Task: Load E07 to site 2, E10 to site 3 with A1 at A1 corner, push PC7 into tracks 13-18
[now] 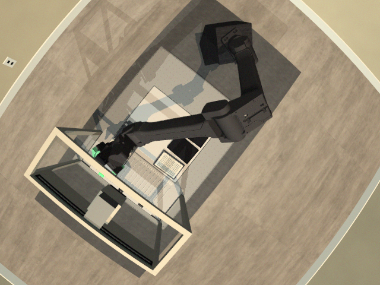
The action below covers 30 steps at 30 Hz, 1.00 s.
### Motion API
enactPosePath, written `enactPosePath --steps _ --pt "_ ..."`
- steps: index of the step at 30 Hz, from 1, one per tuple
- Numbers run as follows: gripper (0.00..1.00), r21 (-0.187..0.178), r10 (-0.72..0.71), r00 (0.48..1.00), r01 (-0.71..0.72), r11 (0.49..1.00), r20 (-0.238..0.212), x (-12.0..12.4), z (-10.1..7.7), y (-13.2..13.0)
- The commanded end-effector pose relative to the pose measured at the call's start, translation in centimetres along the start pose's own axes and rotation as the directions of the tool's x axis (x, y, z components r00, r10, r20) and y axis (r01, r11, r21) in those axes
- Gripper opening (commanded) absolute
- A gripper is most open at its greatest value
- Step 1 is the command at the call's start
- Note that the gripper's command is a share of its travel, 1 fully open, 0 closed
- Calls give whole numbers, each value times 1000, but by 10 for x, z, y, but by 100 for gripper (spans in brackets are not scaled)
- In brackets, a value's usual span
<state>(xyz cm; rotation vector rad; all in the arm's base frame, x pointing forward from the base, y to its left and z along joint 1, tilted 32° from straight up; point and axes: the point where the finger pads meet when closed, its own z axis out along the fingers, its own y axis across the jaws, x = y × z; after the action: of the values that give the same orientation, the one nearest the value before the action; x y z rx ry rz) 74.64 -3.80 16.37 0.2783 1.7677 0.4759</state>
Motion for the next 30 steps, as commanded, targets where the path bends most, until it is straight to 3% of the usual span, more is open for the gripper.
enactPosePath --steps 1,13,16,30 --pt "100 -1 4 998 -4 1000 61 -30 -22 -4" --pt "100 0 -9 998 9 1000 58 -4 -61 -14" --pt "100 -12 -13 999 14 1000 51 3 -62 -7" --pt "100 2 -19 998 19 1000 54 30 -111 -28"
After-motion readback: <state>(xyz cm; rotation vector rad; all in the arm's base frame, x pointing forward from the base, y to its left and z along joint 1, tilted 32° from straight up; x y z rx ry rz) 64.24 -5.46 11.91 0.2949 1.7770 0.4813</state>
